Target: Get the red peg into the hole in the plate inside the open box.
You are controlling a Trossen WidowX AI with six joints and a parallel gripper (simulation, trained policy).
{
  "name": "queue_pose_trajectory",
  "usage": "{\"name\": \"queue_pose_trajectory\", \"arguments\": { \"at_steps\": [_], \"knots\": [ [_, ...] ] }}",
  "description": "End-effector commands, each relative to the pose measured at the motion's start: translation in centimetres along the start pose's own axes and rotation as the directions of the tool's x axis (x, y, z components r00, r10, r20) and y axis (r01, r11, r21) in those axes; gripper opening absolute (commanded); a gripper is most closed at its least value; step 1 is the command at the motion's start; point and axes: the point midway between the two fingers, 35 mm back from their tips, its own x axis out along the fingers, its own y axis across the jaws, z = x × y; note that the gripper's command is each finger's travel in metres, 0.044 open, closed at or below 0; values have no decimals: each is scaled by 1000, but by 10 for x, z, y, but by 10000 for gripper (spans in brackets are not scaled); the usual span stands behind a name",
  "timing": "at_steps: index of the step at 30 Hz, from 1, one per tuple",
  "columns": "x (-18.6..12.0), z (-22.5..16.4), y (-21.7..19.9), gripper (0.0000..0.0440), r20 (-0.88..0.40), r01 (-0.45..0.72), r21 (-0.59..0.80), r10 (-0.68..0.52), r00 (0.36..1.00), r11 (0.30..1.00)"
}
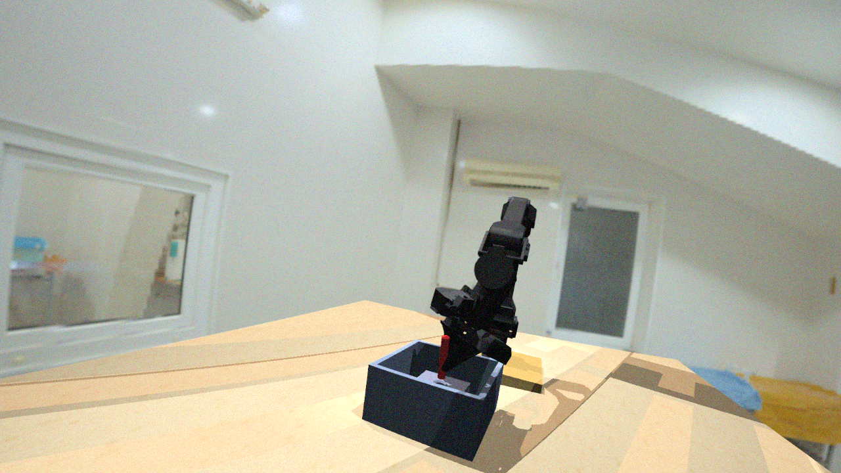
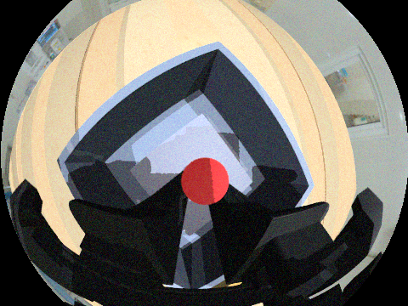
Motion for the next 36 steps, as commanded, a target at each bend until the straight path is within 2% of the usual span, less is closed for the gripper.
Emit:
{"name": "queue_pose_trajectory", "arguments": {
  "at_steps": [1, 7, 10, 13, 22, 36],
  "knots": [
    [12, -3, 1, 18, -31, -5, -38, 4, 1000, 999],
    [28, -3, 3, 153, -75, -15, -71, 10, 997, 997],
    [29, 2, 2, 158, -74, -19, -104, 12, 997, 994],
    [27, 9, 7, 206, -80, -34, -111, 25, 996, 993],
    [19, 28, 29, 440, -119, -101, -120, 87, 989, 988],
    [-14, 60, 75, 440, -158, -239, -134, 217, 963, 962]
  ]
}}
